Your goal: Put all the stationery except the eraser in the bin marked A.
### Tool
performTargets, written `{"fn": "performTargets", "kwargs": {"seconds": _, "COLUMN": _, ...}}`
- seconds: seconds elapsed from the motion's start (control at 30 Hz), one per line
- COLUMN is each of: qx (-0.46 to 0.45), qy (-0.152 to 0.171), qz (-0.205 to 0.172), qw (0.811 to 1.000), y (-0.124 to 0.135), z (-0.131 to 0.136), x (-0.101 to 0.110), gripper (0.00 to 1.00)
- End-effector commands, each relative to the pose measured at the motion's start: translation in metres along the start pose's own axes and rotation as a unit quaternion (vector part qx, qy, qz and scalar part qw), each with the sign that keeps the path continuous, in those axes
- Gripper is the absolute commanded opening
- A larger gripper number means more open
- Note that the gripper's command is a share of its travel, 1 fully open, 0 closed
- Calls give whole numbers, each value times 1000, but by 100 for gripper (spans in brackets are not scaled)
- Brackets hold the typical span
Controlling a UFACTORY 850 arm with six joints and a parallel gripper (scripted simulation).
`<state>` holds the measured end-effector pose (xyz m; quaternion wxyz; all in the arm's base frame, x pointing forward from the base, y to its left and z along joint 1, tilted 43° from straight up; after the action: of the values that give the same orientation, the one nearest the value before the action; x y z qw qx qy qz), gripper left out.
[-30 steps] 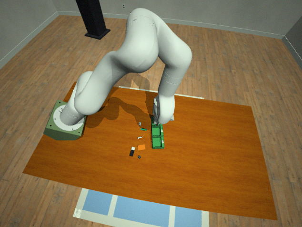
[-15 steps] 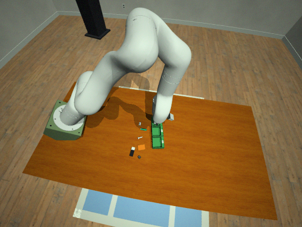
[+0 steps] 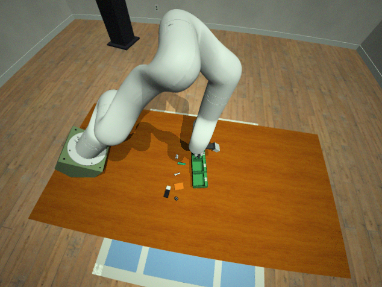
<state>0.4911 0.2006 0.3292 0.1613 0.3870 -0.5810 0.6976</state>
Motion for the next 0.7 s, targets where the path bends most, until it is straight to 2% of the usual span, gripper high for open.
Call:
{"fn": "performTargets", "kwargs": {"seconds": 0.0, "qx": 0, "qy": 9, "qz": -1, "qw": 1000, "y": -1, "z": -1, "x": 0, "gripper": 7}}
{"fn": "performTargets", "kwargs": {"seconds": 0.33, "qx": 0, "qy": 9, "qz": -1, "qw": 1000, "y": -1, "z": -1, "x": 0, "gripper": 7}}
{"fn": "performTargets", "kwargs": {"seconds": 0.67, "qx": 0, "qy": 9, "qz": -1, "qw": 1000, "y": -1, "z": -1, "x": 11, "gripper": 7}}
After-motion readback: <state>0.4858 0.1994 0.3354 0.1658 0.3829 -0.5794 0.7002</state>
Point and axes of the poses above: the point where the finger pads meet when closed, its own x axis back along the fingers, its own z axis across the jaws, y = z × x, the point moved 2 cm from there along x, back along the fingers, and after that the axes turned 4 degrees about x, right-handed, at the moved point
